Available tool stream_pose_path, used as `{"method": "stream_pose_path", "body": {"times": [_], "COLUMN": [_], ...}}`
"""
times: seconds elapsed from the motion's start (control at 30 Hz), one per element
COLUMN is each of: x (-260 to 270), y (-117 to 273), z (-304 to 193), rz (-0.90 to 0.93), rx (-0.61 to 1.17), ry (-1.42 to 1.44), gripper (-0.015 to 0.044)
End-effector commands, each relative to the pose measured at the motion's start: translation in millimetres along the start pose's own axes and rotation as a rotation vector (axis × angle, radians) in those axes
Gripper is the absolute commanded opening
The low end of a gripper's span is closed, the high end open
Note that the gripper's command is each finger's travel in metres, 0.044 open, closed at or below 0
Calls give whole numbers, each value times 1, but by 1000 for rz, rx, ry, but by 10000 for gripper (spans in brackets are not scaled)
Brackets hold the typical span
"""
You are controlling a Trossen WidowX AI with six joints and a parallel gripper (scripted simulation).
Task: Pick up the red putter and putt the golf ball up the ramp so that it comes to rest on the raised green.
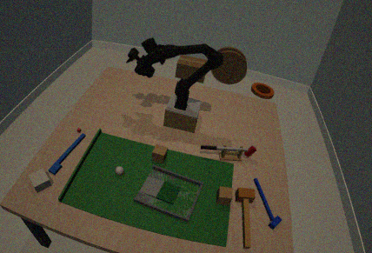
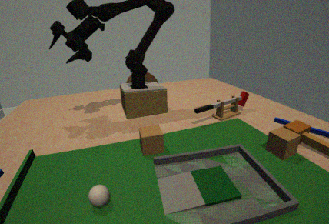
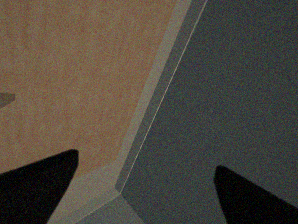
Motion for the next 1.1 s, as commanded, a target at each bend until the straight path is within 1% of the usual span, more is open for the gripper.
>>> {"method": "stream_pose_path", "body": {"times": [0.0, 0.03, 0.23, 0.53, 0.8, 1.07], "x": [-1, -4, -28, -31, 3, 64], "y": [0, 0, 11, 59, 119, 187], "z": [2, 8, 85, 192, 268, 317], "rz": [-2, -10, -71, -85, -25, 73], "rx": [-9, -35, -334, -720, -991, -1196], "ry": [3, 14, 147, 370, 612, 895], "gripper": [426, 440, 440, 440, 440, 440]}}
Point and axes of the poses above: the point midway between the two fingers, 35 mm back from their tips, its own y axis back along the fingers, its own x axis across the jaws, z = x × y, the point moved 7 cm from there along y, back along the fingers, and after that the axes turned 12 degrees about y, right-handed, at the moved point
